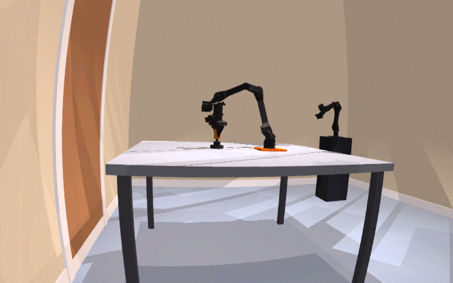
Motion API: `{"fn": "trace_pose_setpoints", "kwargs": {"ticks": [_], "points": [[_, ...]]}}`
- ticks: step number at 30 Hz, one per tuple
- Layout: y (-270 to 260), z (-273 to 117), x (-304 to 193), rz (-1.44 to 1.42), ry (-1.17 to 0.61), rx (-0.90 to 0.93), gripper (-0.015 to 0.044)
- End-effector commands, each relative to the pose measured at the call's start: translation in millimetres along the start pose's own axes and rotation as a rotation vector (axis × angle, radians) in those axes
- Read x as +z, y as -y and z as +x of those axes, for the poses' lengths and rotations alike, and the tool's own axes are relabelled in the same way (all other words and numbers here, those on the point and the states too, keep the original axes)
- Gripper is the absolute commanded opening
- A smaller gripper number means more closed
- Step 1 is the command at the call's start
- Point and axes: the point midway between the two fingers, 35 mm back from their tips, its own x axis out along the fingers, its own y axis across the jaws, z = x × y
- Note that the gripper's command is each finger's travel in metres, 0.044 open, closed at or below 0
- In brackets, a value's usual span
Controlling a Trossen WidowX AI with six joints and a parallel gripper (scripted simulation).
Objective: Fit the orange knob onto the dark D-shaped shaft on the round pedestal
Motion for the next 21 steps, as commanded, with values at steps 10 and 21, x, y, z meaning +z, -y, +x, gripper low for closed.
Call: {"fn": "trace_pose_setpoints", "kwargs": {"ticks": [10,21], "points": [[0.6,2.1,1.3,-0.007,0.0,-0.001,0.0],[0.6,2.5,1.4,-0.044,0.0,-0.001,0.0]]}}
